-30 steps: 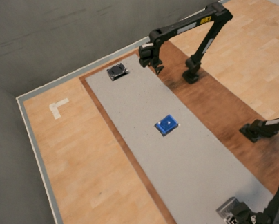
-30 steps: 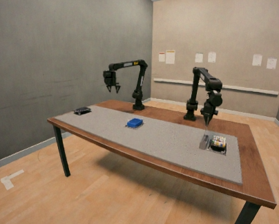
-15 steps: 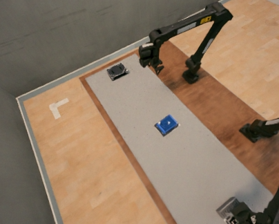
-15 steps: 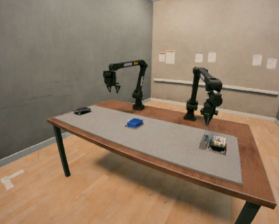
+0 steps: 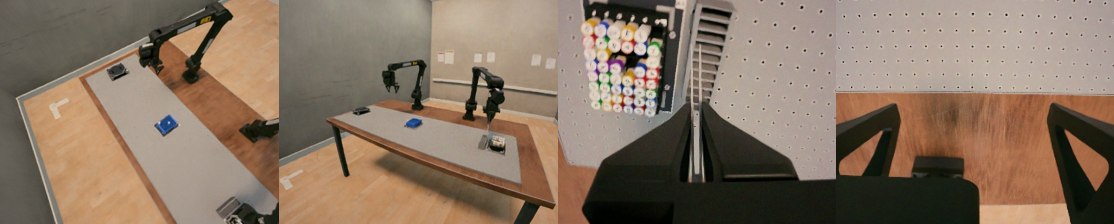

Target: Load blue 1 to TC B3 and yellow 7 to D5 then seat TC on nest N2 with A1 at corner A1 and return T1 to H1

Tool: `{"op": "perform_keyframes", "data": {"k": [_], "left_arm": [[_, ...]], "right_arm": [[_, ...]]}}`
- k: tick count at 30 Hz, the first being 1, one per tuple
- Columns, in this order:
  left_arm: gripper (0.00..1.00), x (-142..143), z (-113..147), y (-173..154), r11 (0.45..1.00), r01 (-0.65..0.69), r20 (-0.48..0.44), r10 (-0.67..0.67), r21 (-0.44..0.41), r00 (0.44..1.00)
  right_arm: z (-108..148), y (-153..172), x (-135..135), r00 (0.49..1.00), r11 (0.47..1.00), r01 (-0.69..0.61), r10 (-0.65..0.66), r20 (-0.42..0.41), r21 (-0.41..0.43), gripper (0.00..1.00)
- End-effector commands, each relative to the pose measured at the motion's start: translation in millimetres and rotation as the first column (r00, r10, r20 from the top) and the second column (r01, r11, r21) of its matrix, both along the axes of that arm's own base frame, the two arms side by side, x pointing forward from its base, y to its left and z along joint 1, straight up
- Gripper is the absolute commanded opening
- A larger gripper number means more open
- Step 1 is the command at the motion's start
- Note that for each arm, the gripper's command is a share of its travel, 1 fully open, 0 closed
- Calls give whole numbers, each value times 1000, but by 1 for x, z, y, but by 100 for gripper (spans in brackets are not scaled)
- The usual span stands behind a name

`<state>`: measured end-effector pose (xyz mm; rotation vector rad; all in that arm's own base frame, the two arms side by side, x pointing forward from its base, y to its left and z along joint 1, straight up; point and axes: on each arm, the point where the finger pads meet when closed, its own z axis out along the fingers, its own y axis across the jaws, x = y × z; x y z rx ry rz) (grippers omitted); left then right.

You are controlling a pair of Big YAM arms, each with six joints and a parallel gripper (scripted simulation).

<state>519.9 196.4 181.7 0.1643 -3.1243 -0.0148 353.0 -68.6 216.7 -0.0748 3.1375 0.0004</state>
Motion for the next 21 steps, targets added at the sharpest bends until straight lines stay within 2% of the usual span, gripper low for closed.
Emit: {"op": "perform_keyframes", "data": {"k": [1, 3, 5, 11, 13, 21], "left_arm": [[7, -21, -1, 14, 990, -140, -32, 140, -3, 990], [7, -27, -6, 18, 981, -193, -49, 192, -4, 980], [7, -35, 5, 22, 970, -245, -36, 245, 1, 969], [7, -55, 7, 34, 918, -396, -49, 396, 7, 917], [7, -55, 7, 34, 918, -396, -49, 396, 7, 917], [7, -82, 7, 50, 814, -581, -66, 581, 11, 812]], "right_arm": [[12, -1, 8, 999, 1000, 13, -13, 32, -7, 100], [12, -1, 8, 999, 1000, 13, -13, 32, -7, 100], [12, -1, 8, 999, 1000, 13, -13, 32, -7, 100], [12, -1, 8, 999, 1000, 13, -13, 32, -7, 100], [12, -1, 8, 999, 1000, 13, -13, 32, -7, 100], [12, -1, 8, 999, 1000, 13, -13, 32, -7, 100]]}}
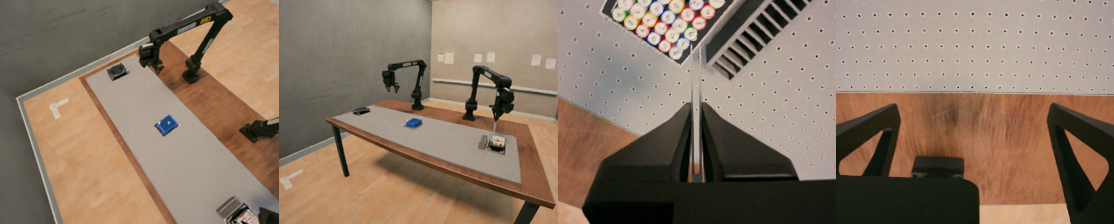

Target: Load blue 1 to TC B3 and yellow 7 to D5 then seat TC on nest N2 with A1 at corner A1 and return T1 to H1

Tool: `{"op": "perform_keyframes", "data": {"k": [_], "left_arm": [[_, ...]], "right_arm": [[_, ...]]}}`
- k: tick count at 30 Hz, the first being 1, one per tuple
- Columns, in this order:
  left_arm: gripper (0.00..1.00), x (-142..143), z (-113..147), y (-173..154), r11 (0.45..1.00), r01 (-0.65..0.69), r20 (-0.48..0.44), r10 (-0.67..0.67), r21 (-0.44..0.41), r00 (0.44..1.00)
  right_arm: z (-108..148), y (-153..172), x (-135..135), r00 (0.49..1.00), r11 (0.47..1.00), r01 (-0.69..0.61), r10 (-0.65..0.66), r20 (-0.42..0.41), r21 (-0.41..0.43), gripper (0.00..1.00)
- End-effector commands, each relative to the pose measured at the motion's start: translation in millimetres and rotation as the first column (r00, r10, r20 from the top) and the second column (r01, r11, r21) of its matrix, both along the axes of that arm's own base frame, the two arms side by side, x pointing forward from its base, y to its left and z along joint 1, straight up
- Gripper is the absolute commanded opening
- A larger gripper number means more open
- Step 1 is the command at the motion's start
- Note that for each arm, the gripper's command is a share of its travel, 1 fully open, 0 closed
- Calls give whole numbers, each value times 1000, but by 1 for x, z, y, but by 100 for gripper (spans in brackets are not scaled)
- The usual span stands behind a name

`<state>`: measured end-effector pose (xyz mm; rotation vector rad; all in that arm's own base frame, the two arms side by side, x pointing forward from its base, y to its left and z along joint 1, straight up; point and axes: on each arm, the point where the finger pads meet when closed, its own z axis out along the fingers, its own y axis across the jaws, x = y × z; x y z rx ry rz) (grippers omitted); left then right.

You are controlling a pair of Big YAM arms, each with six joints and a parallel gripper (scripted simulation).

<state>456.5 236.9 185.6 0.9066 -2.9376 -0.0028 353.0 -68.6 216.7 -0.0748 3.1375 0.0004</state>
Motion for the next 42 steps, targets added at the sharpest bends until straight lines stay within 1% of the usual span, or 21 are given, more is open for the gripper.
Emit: {"op": "perform_keyframes", "data": {"k": [1, 2, 3, 6, 7, 12, 42], "left_arm": [[7, -20, -2, 12, 990, -138, -28, 138, -8, 990], [7, -20, -13, 12, 990, -139, -48, 138, -19, 989], [7, -20, -15, 12, 990, -139, -53, 138, -23, 989], [7, -21, -10, 12, 990, -139, -45, 138, -25, 989], [7, -19, -9, 6, 992, -127, -43, 126, -26, 991], [7, -17, -10, 3, 992, -122, -45, 120, -31, 992], [7, -22, -13, 10, 991, -121, -50, 119, -54, 992]], "right_arm": [[12, -1, 8, 999, 1000, 13, -13, 32, -7, 100], [12, -1, 8, 999, 1000, 13, -13, 32, -7, 100], [12, -1, 8, 999, 1000, 13, -13, 32, -7, 100], [12, -1, 8, 999, 1000, 13, -13, 32, -7, 100], [12, -1, 8, 999, 1000, 13, -13, 32, -7, 100], [12, -1, 8, 999, 1000, 13, -13, 32, -7, 100], [12, -1, 8, 999, 1000, 13, -13, 32, -7, 100]]}}
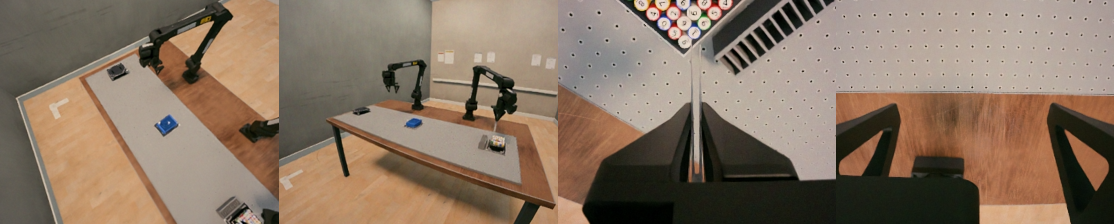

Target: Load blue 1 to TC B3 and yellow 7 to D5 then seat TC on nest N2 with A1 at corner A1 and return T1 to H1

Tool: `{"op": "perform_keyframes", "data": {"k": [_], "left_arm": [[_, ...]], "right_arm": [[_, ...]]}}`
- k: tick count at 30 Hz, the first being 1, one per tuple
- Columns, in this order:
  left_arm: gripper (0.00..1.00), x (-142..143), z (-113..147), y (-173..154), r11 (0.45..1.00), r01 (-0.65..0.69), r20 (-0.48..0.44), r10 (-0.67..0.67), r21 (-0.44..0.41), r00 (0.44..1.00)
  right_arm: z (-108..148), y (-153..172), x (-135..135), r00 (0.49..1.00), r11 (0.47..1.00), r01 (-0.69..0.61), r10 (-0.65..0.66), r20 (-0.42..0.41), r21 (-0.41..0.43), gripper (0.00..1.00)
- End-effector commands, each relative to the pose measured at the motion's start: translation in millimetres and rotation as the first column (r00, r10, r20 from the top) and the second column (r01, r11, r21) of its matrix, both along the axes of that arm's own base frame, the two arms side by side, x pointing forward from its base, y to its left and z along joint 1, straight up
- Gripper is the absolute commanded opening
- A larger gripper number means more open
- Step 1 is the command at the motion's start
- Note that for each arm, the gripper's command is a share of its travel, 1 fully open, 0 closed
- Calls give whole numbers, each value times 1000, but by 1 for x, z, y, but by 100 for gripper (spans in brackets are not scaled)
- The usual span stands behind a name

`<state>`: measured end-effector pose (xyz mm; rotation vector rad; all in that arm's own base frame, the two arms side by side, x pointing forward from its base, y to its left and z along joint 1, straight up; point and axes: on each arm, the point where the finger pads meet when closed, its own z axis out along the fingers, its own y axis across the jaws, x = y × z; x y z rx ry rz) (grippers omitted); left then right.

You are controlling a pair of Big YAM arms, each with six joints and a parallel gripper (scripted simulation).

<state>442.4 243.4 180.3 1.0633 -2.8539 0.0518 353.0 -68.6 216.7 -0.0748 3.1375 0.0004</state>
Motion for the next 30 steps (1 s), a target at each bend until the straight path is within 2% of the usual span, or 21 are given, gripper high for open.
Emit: {"op": "perform_keyframes", "data": {"k": [1, 30], "left_arm": [[7, -8, -8, 4, 1000, -5, -28, 4, -19, 1000], [7, -7, -8, 7, 1000, -6, -21, 5, -20, 1000]], "right_arm": [[12, -1, 8, 999, 1000, 13, -13, 32, -7, 100], [12, -1, 8, 999, 1000, 13, -13, 32, -7, 100]]}}
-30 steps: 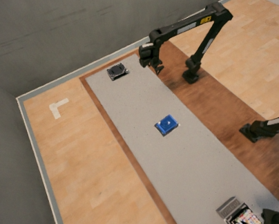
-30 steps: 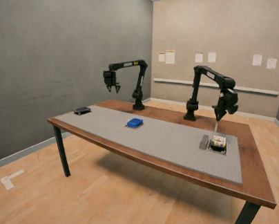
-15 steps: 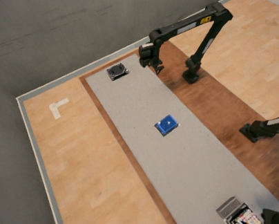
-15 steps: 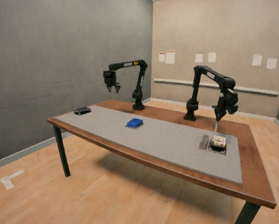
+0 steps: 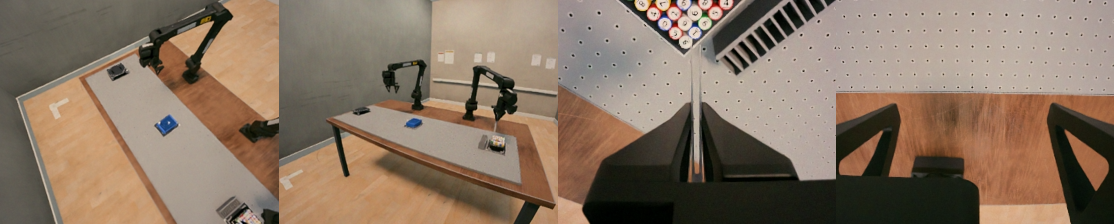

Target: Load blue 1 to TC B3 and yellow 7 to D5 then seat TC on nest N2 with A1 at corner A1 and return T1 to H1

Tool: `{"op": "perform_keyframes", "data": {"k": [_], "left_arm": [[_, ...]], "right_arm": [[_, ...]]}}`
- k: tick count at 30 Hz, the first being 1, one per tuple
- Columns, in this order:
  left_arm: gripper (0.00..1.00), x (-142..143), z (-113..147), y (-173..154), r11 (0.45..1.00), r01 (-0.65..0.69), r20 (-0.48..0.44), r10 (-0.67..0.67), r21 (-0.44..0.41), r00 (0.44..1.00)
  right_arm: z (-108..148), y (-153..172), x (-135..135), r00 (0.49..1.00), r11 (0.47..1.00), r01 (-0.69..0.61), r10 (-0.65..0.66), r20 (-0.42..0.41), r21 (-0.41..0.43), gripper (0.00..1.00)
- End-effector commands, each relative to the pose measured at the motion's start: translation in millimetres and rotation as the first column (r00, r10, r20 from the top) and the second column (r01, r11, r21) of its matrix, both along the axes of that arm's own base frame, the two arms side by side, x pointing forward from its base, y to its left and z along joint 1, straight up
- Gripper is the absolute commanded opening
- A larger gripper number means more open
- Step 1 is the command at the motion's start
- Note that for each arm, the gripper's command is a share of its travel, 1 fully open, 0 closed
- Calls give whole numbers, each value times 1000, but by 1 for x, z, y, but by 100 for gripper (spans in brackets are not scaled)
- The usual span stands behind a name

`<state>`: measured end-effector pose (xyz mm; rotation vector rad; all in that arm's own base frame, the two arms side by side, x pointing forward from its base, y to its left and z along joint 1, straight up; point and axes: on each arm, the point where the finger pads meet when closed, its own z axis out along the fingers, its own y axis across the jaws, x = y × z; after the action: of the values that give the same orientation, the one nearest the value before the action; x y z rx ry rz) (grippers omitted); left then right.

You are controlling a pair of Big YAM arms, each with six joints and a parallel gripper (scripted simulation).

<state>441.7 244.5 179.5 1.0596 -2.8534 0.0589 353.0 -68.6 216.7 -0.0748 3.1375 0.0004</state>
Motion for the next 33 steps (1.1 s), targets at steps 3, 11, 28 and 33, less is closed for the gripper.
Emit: {"op": "perform_keyframes", "data": {"k": [3, 11, 28, 33], "left_arm": [[7, -5, -7, 7, 1000, -8, -18, 7, -14, 1000], [7, -3, -5, 8, 1000, -8, -10, 8, -10, 1000], [7, 2, -2, 11, 1000, -8, 6, 8, -2, 1000], [7, 3, -1, 12, 1000, -8, 12, 8, 2, 1000]], "right_arm": [[12, -1, 8, 999, 1000, 13, -13, 32, -7, 100], [12, -1, 8, 999, 1000, 13, -13, 32, -7, 100], [12, -1, 8, 999, 1000, 13, -13, 32, -7, 100], [12, -1, 8, 999, 1000, 13, -13, 32, -7, 100]]}}
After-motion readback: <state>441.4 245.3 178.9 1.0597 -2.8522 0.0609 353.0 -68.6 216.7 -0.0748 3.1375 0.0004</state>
